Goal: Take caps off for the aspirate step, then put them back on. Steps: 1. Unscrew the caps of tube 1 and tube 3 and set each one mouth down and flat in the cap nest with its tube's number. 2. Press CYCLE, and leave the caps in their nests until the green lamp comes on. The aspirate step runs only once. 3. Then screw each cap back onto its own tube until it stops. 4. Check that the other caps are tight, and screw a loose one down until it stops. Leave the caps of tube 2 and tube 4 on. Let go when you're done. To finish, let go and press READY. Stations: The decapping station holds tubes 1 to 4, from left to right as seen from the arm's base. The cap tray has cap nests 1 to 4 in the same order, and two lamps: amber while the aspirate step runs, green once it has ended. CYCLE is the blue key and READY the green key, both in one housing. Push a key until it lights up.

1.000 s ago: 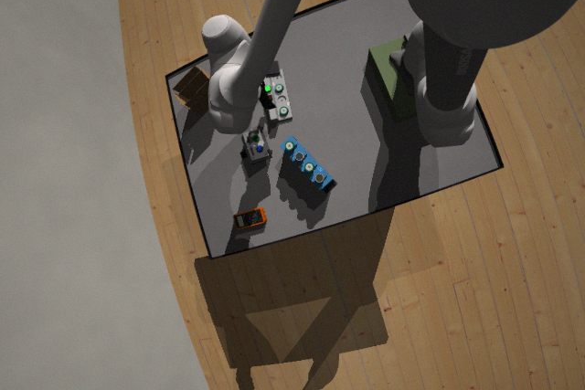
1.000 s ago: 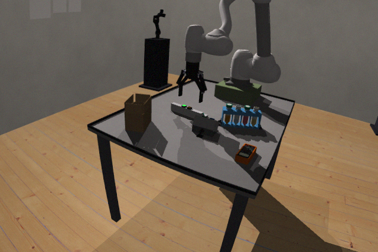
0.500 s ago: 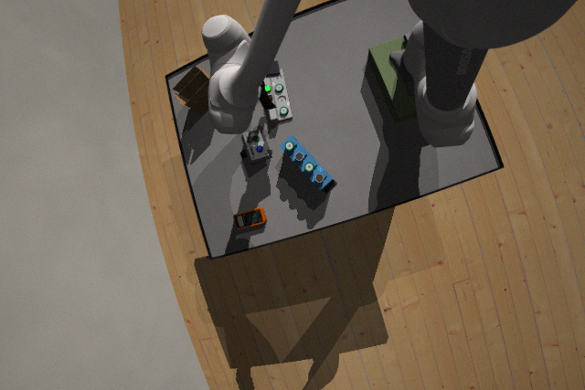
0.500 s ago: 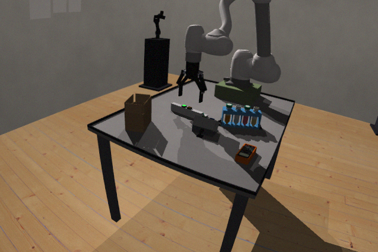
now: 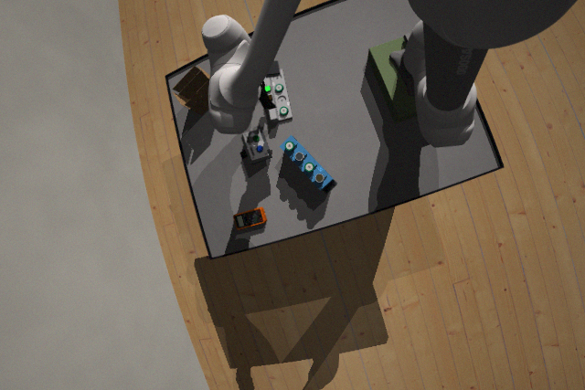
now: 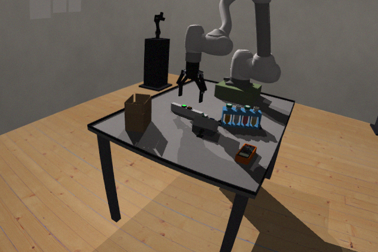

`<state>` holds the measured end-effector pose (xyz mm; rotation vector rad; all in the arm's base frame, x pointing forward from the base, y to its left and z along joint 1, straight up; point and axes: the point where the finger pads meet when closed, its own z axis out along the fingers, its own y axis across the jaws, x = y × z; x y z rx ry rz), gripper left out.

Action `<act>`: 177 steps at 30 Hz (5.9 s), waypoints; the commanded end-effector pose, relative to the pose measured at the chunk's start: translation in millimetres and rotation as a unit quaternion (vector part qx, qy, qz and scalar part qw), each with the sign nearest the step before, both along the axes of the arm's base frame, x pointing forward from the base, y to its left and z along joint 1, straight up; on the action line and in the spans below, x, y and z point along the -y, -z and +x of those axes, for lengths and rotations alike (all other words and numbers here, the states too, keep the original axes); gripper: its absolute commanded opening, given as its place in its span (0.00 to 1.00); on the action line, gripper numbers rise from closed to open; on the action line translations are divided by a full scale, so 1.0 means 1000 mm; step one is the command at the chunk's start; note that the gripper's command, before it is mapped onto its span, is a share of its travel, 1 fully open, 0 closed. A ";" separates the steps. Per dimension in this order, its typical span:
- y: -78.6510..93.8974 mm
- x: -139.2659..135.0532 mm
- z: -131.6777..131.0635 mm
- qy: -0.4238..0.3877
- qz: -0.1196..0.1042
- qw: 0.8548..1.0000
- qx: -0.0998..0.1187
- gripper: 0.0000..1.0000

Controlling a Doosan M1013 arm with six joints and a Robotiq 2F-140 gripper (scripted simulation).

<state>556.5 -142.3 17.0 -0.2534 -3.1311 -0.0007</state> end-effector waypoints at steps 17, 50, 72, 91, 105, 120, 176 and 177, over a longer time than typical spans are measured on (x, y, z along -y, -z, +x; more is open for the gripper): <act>-0.013 -0.011 -0.002 0.000 0.000 1.000 0.001 0.36; -0.014 -0.072 -0.013 0.000 0.000 1.000 0.001 0.36; 0.051 -0.072 -0.013 0.000 0.000 1.000 0.001 0.36; 0.059 -0.072 -0.013 0.000 0.000 1.000 0.001 0.36; 0.061 -0.072 -0.013 0.000 0.000 1.000 0.001 0.30; 0.026 -0.072 -0.013 0.000 0.000 1.000 0.001 0.30; -0.079 -0.274 -0.043 0.431 0.000 0.902 0.000 0.30; -0.079 -0.283 -0.044 0.431 0.000 0.902 0.000 0.30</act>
